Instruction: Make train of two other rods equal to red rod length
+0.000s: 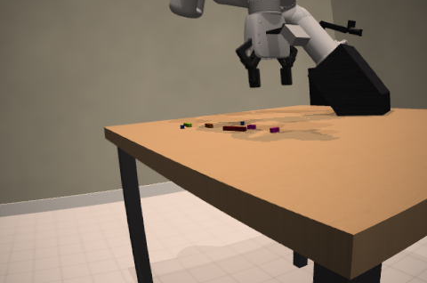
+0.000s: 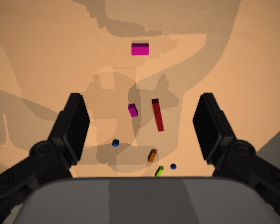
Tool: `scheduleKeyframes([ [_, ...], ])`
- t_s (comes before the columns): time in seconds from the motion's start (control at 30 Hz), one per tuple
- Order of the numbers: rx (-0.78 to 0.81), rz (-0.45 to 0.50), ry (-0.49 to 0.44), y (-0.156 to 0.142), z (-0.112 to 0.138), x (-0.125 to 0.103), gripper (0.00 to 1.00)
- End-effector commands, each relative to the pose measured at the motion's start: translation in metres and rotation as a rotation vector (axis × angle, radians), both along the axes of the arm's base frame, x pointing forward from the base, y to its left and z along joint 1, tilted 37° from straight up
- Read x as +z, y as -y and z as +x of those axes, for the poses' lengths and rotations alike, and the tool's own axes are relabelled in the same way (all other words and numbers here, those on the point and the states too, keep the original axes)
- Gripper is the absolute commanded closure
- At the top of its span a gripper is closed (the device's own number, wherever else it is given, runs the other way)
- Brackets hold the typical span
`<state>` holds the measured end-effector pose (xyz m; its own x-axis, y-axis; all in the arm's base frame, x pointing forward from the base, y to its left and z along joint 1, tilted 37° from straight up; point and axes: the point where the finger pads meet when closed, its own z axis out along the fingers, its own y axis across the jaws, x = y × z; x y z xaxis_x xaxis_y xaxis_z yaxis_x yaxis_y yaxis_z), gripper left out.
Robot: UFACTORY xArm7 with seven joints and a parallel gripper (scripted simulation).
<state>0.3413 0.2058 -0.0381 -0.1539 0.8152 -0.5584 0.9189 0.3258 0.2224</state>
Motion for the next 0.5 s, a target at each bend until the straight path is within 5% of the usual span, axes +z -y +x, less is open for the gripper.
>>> scheduleKeyframes([
  [0.0,-0.052,0.034,0.028,0.001,0.004,0.005,0.00],
  [0.47,-0.414,0.225,0.205,0.023,0.031,0.029,0.00],
])
